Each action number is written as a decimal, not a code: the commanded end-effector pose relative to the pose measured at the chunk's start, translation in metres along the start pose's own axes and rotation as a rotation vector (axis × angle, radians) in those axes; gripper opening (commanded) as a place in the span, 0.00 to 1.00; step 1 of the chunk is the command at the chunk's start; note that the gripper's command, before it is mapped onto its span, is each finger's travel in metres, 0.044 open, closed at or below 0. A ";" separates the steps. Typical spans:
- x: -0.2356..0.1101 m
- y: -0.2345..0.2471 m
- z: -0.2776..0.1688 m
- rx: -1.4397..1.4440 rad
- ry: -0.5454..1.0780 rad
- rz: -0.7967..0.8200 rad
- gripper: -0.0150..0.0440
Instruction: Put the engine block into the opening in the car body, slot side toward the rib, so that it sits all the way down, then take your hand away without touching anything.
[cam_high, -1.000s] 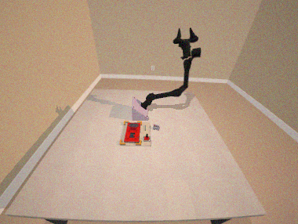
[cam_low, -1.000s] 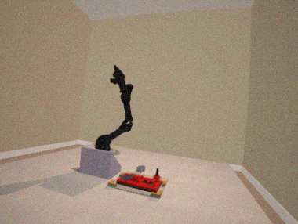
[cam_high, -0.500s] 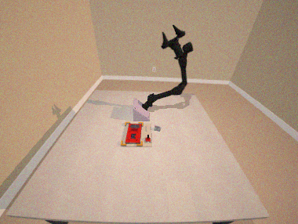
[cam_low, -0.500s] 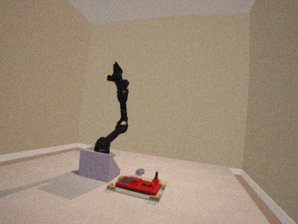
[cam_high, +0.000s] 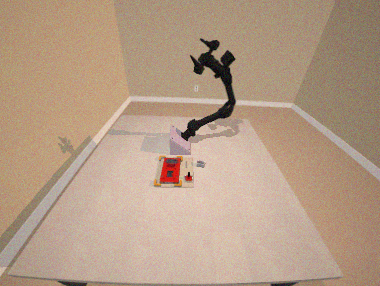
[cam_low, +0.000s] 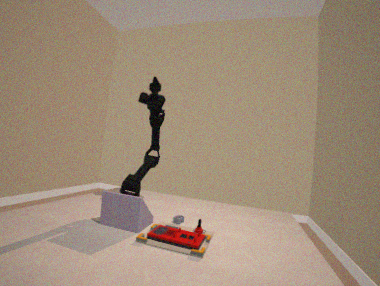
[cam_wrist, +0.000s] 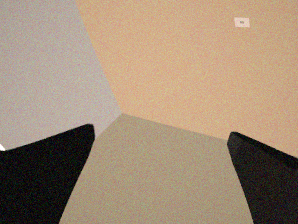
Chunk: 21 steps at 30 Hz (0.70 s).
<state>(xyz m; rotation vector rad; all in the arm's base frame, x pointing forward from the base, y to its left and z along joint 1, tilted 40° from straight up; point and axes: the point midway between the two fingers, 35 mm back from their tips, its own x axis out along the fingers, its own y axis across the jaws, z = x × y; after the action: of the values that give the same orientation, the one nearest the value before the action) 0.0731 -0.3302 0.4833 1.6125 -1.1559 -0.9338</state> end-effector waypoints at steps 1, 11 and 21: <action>0.012 -0.034 -0.016 -0.020 0.064 -0.115 1.00; 0.023 -0.109 -0.059 -0.076 0.217 -0.356 1.00; 0.009 -0.190 -0.104 -0.144 0.387 -0.624 1.00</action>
<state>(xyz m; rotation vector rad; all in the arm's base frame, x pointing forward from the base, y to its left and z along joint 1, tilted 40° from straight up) 0.2046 -0.2999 0.3534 1.9307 -0.4355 -0.9896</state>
